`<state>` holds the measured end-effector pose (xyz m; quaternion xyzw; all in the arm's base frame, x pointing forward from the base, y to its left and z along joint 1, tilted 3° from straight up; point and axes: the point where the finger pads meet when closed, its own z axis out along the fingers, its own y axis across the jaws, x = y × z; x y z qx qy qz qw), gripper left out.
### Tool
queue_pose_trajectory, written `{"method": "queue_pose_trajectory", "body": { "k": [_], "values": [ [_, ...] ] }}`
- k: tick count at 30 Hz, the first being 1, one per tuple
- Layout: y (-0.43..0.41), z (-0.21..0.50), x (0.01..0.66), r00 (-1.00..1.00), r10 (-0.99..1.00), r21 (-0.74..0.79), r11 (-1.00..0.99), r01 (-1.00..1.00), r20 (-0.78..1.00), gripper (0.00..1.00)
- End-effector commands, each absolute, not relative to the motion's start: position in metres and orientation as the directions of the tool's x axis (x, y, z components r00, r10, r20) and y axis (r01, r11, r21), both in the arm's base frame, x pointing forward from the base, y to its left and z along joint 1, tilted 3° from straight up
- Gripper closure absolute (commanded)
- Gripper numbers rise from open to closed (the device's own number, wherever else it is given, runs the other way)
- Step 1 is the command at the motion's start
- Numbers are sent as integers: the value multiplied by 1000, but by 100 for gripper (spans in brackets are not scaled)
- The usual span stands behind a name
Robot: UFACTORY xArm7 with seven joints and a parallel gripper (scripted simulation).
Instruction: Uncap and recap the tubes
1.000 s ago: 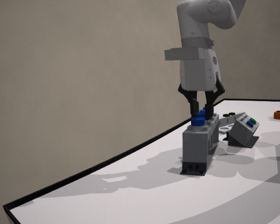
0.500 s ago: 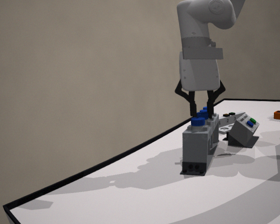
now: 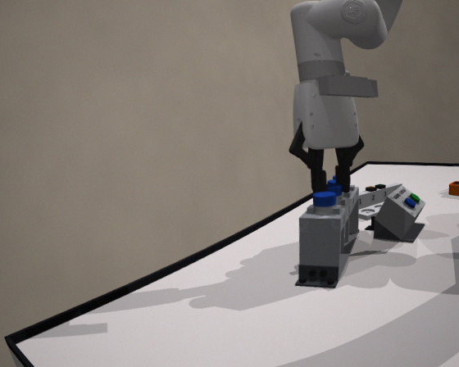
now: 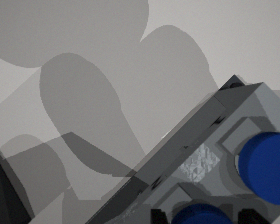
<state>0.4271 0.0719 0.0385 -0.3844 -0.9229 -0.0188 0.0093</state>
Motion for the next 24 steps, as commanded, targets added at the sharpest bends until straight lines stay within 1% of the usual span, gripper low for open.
{"method": "queue_pose_trajectory", "body": {
  "k": [1, 10, 14, 18, 20, 22, 24],
  "values": [
    [73, 40, 429, -706, 707, 33, 706, 708, 31, 54],
    [73, 40, 429, -706, 707, 33, 706, 708, 31, 54],
    [73, 40, 429, -453, 890, 22, 453, 891, 40, 54],
    [73, 40, 429, -252, 967, 14, 251, 968, 45, 54],
    [73, 40, 429, -252, 967, 14, 251, 968, 45, 54],
    [73, 40, 429, -67, 997, 5, 67, 998, 45, 54],
    [73, 40, 429, 29, 998, 1, -29, 1000, 48, 54]
  ]
}}
